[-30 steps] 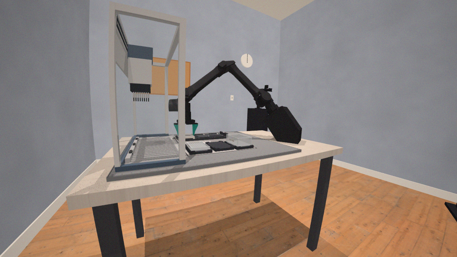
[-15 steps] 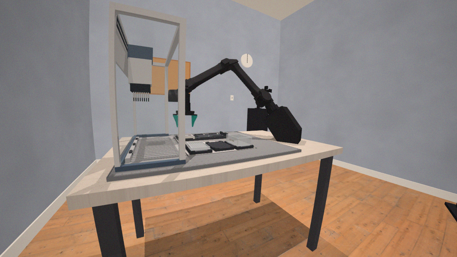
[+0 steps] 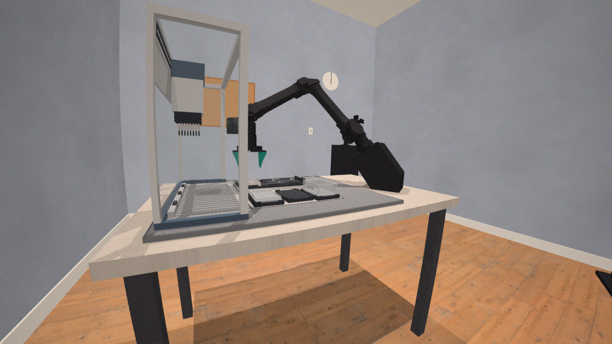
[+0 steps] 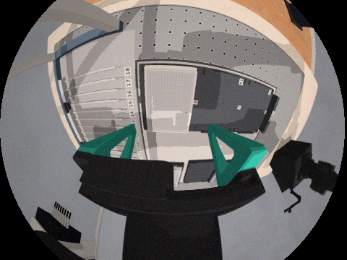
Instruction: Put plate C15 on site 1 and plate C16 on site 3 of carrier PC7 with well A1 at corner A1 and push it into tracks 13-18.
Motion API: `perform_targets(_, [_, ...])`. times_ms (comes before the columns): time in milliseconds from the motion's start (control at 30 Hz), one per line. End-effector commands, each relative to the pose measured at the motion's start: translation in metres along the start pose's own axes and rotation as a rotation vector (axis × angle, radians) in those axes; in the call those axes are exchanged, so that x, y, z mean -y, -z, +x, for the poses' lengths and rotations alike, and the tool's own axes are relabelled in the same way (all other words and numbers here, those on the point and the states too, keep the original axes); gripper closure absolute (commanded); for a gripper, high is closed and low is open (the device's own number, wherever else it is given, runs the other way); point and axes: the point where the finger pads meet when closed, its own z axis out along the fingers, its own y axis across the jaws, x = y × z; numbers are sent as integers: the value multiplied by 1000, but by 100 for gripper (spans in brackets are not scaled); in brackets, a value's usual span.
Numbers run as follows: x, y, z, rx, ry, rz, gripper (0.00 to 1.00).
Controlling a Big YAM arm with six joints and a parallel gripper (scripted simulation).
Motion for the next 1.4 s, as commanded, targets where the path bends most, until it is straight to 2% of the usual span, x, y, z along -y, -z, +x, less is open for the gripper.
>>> perform_targets(0, [-11,11,33,-10,113,-30,0])
perform_targets(33, [-11,11,33,-10,113,-30,0])
perform_targets(67, [-30,24,30,-5,119,-72,0])
perform_targets(100, [-31,24,37,-3,152,-73,0])
perform_targets(133, [-31,24,44,-2,186,-72,0])
perform_targets(167, [-16,14,58,-7,239,-43,0])
perform_targets(233, [-12,13,73,-8,314,-33,0])
perform_targets(267, [-19,18,77,-5,337,-47,0])
perform_targets(433, [-30,25,107,2,491,-66,0])
perform_targets(533, [-29,25,128,3,596,-60,0])
perform_targets(600, [-29,25,128,3,596,-60,0])
perform_targets(633, [-21,21,137,0,641,-45,0])
perform_targets(667, [-29,27,141,3,665,-58,0])
perform_targets(1100, [-31,30,231,12,1100,-60,0])
perform_targets(1167, [-31,30,231,12,1100,-60,0])
perform_targets(1200, [-26,27,239,9,1140,-52,0])
perform_targets(1367, [-32,31,270,16,1300,-62,0])
